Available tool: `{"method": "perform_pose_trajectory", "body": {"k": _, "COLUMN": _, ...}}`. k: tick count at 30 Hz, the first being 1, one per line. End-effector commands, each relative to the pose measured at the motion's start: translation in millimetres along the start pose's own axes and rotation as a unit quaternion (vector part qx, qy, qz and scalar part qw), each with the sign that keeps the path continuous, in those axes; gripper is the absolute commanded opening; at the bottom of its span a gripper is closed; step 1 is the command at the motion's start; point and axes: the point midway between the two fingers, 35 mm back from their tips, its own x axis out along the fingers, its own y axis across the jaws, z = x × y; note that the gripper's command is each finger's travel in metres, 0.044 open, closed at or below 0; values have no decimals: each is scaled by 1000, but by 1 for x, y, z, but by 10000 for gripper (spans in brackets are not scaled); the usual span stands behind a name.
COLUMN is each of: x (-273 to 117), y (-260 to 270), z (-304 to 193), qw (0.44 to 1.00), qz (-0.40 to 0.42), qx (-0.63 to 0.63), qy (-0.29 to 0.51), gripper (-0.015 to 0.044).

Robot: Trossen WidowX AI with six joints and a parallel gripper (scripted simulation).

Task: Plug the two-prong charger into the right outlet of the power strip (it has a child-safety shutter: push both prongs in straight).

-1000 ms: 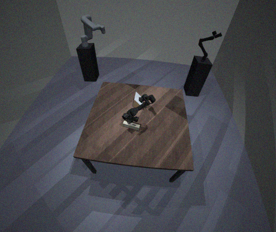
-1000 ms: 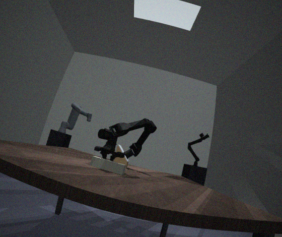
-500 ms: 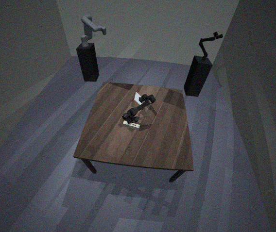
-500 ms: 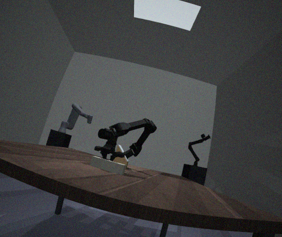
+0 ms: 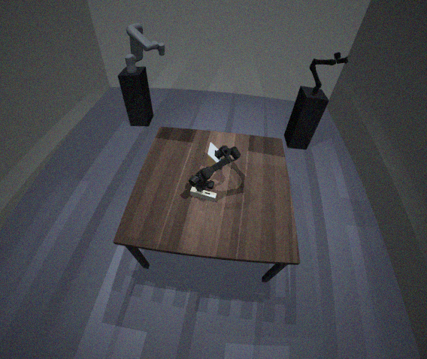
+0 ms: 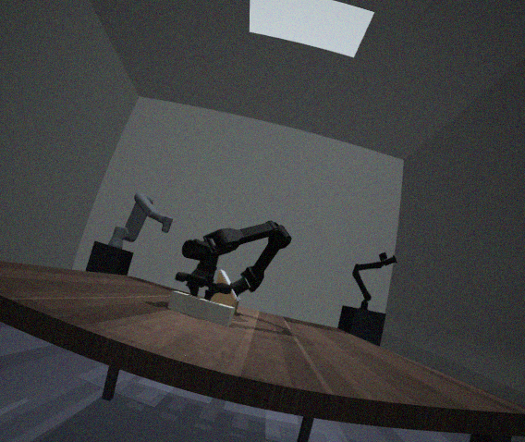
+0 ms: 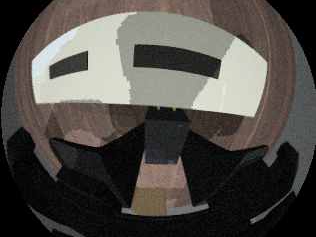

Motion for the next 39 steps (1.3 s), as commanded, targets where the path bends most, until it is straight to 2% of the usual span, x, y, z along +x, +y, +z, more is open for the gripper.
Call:
{"method": "perform_pose_trajectory", "body": {"k": 1, "x": -2, "y": 0, "z": 3, "qw": 1000, "qz": 0, "qx": 0, "qy": -2, "gripper": 0}}
{"method": "perform_pose_trajectory", "body": {"k": 39, "x": -1, "y": 1, "z": 8, "qw": 1000, "qz": 0, "qx": 0, "qy": -2, "gripper": 0}}
